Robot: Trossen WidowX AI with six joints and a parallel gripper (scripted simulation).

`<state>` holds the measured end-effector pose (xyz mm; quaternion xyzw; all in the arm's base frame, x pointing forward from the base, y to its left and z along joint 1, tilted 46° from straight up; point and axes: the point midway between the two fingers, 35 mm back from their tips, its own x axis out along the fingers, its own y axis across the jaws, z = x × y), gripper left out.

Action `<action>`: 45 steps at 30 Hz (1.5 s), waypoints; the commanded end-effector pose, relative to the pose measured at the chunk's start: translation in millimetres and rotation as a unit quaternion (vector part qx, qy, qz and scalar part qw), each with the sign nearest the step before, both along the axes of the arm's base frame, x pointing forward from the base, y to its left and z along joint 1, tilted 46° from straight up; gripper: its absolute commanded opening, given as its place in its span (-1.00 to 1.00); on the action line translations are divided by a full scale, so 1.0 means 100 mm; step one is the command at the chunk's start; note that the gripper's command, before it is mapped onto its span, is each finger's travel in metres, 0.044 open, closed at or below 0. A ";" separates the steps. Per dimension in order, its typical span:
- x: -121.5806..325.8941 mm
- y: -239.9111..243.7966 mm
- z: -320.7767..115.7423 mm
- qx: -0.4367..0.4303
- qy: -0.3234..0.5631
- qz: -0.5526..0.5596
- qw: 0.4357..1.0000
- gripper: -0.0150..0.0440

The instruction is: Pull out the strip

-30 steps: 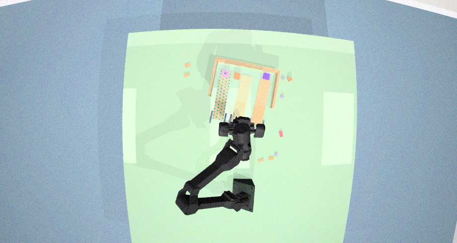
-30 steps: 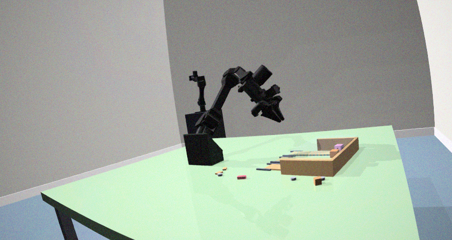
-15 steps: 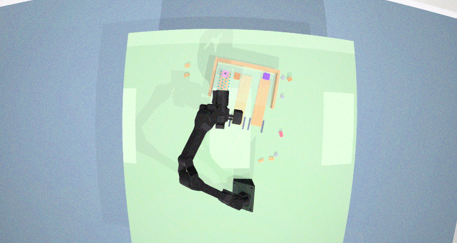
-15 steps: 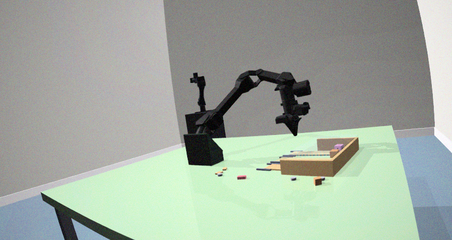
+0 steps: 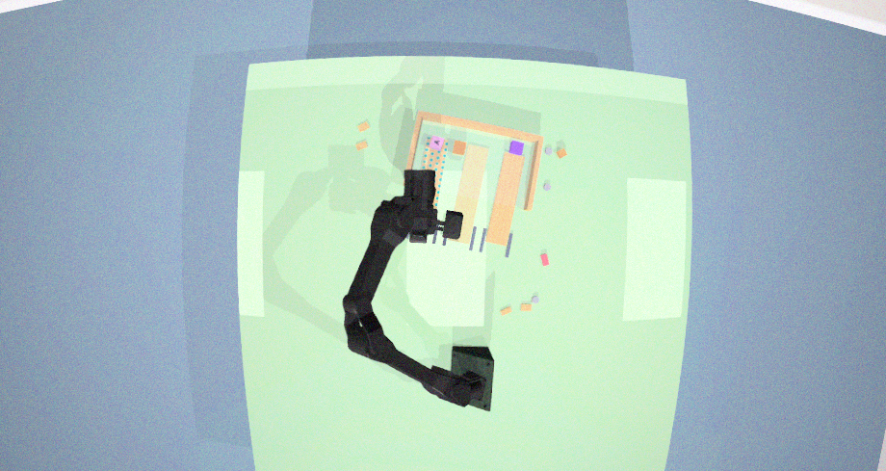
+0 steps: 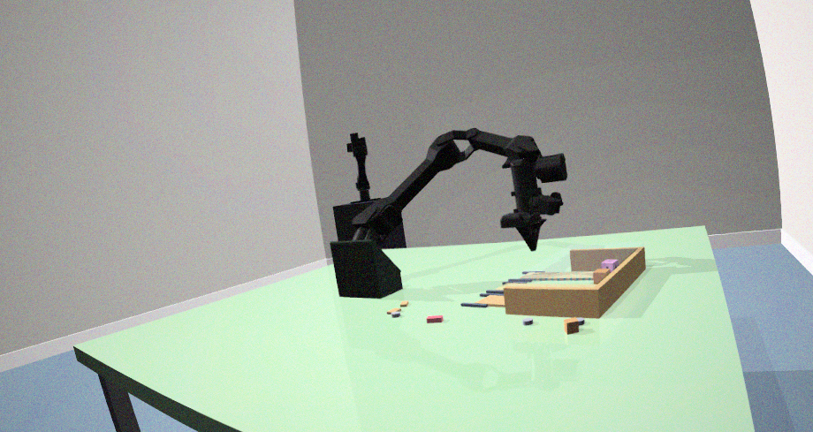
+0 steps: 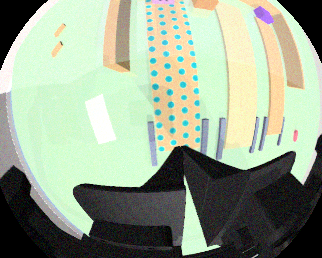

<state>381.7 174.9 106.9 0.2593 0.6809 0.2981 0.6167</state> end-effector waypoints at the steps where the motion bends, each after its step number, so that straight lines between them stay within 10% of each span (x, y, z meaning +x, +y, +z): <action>1: -0.02 0.04 -0.07 -0.004 0.004 0.000 1.000 -0.49; 45: -0.08 0.38 -0.44 -0.002 0.004 0.000 1.000 -0.49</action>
